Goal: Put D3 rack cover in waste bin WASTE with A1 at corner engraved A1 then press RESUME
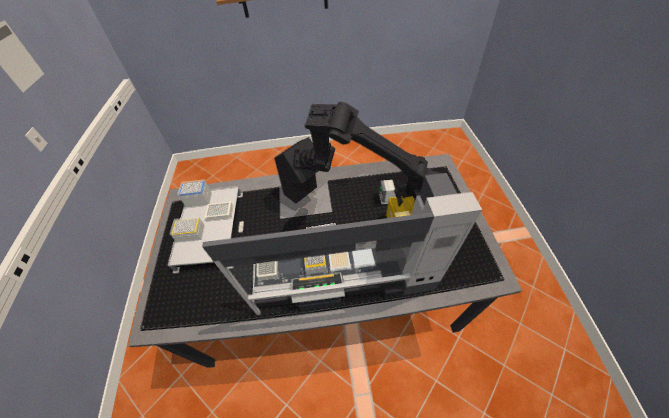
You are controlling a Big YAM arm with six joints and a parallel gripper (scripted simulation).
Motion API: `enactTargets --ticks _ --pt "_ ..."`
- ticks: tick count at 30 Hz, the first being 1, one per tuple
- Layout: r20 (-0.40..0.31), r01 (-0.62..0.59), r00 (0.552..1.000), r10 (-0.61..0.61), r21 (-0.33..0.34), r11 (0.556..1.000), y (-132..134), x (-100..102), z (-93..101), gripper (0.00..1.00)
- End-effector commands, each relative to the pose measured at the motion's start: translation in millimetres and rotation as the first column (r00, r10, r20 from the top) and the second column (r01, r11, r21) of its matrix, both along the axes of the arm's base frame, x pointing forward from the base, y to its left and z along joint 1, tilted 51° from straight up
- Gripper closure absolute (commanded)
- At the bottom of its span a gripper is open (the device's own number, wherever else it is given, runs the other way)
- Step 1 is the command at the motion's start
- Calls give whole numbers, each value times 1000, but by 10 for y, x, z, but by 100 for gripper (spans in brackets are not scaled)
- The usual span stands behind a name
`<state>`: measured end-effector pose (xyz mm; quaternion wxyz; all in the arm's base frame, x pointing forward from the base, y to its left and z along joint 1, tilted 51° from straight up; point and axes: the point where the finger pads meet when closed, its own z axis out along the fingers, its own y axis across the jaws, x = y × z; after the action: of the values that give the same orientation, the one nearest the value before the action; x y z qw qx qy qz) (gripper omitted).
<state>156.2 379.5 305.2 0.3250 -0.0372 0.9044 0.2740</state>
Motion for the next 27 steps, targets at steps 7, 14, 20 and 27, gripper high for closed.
enactTargets --ticks 7,14,20,27 --pt "2 -4 1000 4 56 998 -8 -124 323 0" --pt "5 -4 1000 4 78 997 -78 -190 497 0" --pt "2 -4 1000 4 63 998 -126 -245 492 0" --pt "3 -4 1000 4 79 997 -184 -293 614 0"
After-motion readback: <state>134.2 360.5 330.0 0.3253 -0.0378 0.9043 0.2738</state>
